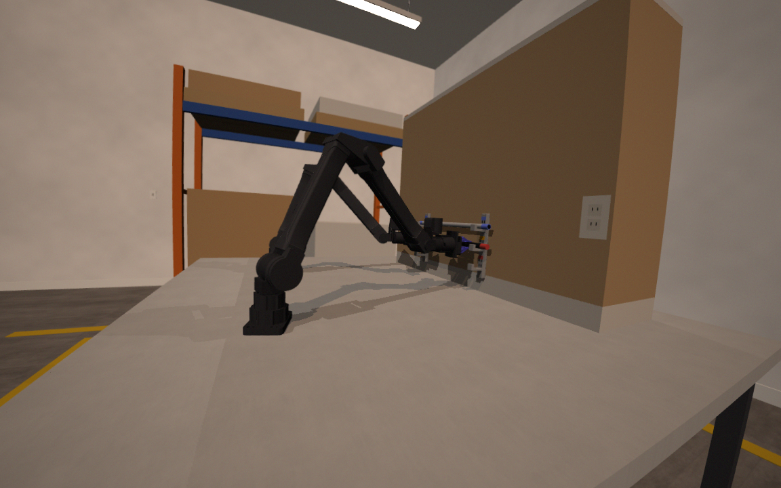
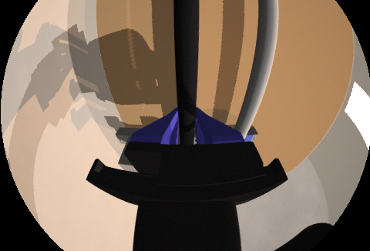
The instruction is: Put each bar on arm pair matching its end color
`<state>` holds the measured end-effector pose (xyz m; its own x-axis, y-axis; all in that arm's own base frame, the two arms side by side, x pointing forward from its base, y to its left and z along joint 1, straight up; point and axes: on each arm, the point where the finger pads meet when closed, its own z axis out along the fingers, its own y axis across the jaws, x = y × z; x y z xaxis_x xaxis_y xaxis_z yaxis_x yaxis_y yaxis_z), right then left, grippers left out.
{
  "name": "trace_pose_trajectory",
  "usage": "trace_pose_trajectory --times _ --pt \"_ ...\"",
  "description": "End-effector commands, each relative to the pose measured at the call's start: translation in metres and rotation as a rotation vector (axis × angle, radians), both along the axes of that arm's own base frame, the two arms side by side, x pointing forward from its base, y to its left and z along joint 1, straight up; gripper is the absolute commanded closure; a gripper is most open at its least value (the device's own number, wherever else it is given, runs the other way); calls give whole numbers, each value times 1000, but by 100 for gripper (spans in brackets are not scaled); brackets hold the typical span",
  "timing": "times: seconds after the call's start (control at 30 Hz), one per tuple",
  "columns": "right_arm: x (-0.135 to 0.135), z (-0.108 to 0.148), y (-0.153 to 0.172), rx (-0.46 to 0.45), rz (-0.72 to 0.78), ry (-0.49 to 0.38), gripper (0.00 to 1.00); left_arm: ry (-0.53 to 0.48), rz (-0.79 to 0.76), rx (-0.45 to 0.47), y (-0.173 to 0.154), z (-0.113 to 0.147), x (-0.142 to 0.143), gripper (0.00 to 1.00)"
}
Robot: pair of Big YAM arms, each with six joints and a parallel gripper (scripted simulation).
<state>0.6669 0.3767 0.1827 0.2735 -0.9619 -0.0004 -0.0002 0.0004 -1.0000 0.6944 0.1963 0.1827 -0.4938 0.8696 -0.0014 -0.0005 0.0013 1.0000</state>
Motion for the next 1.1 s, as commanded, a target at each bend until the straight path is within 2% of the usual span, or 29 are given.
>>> trace_pose_trajectory --times 0.0,0.23,1.07 --pt "21 35 0 51 -12 -42 91 -62 9 -11 11 26 12 92" --pt "21 35 0 51 -12 -42 100 -62 9 -11 11 26 12 100" --pt "13 35 -2 51 -12 -43 100 -62 9 -11 7 26 5 100"
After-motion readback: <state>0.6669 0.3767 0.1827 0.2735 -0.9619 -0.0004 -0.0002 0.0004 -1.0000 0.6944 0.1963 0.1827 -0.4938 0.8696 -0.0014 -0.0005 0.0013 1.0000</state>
